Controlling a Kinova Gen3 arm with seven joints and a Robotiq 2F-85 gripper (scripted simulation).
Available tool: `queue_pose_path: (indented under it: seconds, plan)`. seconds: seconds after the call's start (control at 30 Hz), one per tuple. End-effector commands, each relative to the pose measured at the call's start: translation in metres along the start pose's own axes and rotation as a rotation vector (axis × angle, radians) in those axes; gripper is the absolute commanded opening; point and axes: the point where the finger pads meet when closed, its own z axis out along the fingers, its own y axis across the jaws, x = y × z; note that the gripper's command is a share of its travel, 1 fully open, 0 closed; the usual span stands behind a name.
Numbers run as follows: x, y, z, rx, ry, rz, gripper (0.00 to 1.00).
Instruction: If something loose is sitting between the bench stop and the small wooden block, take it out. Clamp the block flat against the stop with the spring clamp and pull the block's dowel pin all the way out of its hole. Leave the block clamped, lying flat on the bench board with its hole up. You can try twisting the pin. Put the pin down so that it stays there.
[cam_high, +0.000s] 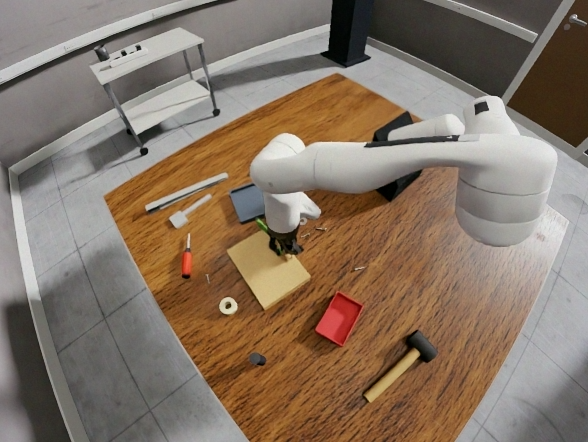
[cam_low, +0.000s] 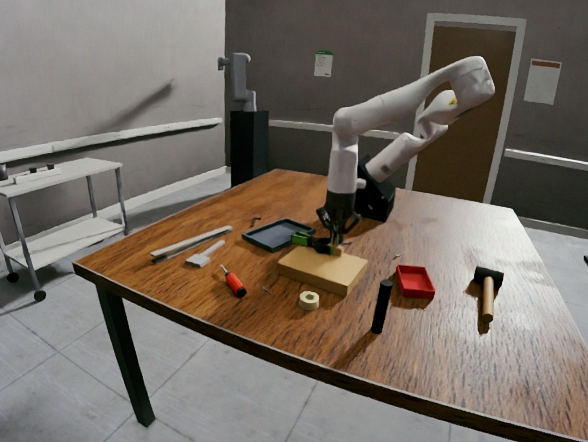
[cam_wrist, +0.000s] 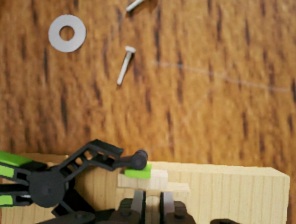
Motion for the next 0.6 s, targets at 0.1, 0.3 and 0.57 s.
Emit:
queue_pose_path:
  seconds: [0.1, 0.3, 0.57]
  plan:
    - [-0.0006, -0.0002, -0.0012, 0.001, -0.002, -0.002, 0.1]
    - [-0.0006, -0.0002, -0.0012, 0.001, -0.002, -0.004, 0.1]
    - [-0.0006, -0.0002, -0.0012, 0.001, -0.002, -0.007, 0.1]
